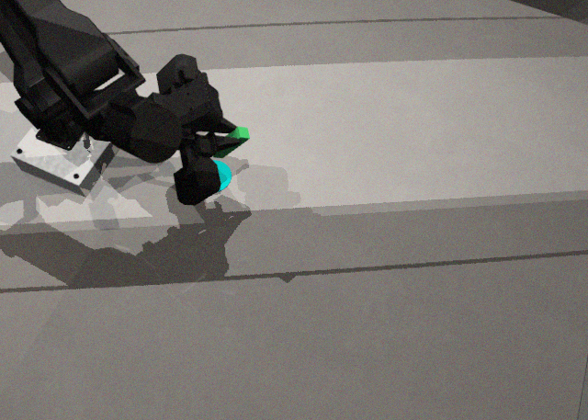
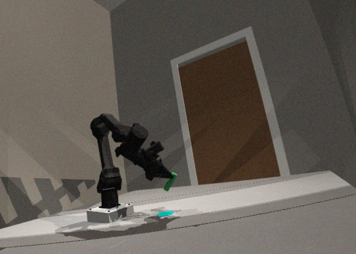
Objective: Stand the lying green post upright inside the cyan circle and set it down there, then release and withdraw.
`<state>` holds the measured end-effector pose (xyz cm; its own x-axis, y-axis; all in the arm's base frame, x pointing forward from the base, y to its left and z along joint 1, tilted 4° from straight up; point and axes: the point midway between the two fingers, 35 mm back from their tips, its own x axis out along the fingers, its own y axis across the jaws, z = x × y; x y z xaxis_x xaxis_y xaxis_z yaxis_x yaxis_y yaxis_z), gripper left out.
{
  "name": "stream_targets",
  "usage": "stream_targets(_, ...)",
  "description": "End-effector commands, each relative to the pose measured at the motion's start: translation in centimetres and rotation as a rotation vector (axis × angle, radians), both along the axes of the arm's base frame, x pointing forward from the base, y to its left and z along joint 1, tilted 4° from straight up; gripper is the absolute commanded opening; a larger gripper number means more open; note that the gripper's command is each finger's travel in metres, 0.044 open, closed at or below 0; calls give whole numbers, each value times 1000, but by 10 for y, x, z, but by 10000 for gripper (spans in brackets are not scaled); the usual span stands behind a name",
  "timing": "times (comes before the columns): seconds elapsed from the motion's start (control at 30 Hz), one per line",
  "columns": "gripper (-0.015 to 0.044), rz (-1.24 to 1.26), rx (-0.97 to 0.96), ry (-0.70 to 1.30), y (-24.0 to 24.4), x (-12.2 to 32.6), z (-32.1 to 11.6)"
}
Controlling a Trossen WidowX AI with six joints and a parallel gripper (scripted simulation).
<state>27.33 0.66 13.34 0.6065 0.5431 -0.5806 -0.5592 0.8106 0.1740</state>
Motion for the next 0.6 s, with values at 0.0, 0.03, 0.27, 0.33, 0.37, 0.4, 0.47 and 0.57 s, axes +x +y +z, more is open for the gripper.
stream_targets(0.0, 22, 4, 12, -26, 0, -1, 1)
stream_targets(0.03, 22, 3, 15, -32, -1, -1, 1)
stream_targets(0.27, 22, 2, 40, -72, -2, -2, 2)
stream_targets(0.33, 22, 2, 47, -84, -3, -3, 2)
stream_targets(0.37, 22, 2, 50, -89, -3, -3, 2)
stream_targets(0.4, 22, 2, 53, -95, -3, -3, 3)
stream_targets(0.47, 22, 2, 60, -107, -4, -4, 3)
stream_targets(0.57, 22, 2, 69, -124, -5, -5, 3)
